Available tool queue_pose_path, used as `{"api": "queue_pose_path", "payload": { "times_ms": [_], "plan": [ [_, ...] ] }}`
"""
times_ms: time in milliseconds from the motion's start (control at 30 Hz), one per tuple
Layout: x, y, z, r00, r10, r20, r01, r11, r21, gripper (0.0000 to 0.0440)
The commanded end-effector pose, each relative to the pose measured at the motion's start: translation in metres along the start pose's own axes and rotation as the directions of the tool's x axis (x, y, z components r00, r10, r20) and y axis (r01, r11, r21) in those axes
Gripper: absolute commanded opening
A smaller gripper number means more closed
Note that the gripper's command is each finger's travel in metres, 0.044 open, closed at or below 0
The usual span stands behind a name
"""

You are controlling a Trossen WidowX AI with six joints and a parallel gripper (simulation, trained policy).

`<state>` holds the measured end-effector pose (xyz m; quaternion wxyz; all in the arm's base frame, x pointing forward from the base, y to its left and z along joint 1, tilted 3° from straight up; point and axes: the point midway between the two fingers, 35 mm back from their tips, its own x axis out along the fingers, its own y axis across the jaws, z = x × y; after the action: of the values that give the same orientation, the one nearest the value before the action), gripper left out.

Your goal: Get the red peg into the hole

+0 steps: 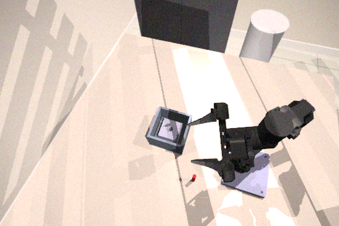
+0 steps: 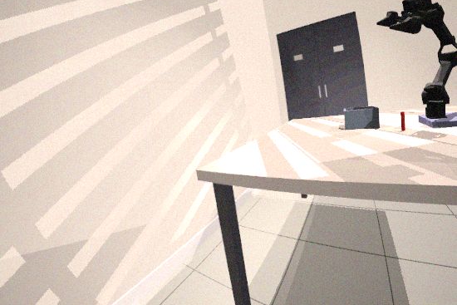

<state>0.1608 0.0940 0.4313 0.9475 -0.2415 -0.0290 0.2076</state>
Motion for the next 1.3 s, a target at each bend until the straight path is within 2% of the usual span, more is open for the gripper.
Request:
{"api": "queue_pose_path", "payload": {
  "times_ms": [0,267,533,900,1267],
  "plan": [
    [0.018,0.024,-0.028,0.992,0.052,-0.117,-0.043,0.996,0.078,0.0432],
    [0.039,0.06,-0.08,0.937,0.13,-0.325,-0.047,0.967,0.252,0.0426],
    [0.047,0.089,-0.13,0.839,0.191,-0.51,0.039,0.913,0.406,0.042],
    [0.041,0.118,-0.191,0.653,0.25,-0.715,0.267,0.808,0.526,0.0416],
    [0.027,0.139,-0.242,0.44,0.289,-0.85,0.552,0.66,0.51,0.0422]
  ]
}}
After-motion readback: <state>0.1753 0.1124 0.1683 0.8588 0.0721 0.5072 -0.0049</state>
